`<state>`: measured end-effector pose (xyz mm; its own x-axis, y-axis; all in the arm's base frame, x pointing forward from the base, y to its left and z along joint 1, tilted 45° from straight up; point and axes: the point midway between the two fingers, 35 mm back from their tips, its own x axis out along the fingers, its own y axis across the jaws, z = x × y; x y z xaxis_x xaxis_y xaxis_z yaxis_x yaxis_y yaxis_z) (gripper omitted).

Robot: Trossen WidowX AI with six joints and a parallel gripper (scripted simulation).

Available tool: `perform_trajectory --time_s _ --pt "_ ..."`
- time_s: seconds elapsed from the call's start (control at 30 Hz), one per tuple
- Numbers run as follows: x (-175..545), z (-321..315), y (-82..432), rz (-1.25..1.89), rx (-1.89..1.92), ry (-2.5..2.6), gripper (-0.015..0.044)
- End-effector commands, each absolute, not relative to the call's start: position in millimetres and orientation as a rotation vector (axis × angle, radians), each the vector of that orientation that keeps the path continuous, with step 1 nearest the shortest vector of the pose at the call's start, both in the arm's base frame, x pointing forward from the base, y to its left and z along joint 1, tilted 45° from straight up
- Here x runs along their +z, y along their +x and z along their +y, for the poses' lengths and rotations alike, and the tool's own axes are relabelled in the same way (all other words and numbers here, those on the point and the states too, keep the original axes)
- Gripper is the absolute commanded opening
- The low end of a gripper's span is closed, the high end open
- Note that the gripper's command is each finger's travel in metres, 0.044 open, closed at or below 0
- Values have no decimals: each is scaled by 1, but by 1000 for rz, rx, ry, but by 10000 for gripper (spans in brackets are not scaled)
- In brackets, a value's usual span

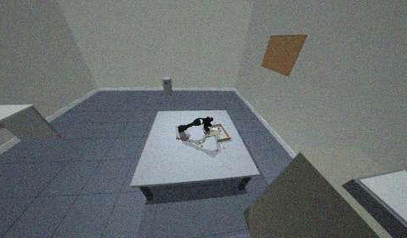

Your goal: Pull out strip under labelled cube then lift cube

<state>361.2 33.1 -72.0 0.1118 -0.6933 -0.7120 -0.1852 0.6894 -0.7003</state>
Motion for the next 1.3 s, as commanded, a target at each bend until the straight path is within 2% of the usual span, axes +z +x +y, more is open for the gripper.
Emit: perform_trajectory --time_s 0.0,1.27 --pt "-74 30 351 1452 -439 -786 0" --pt "-73 17 294 1455 -438 -788 0"
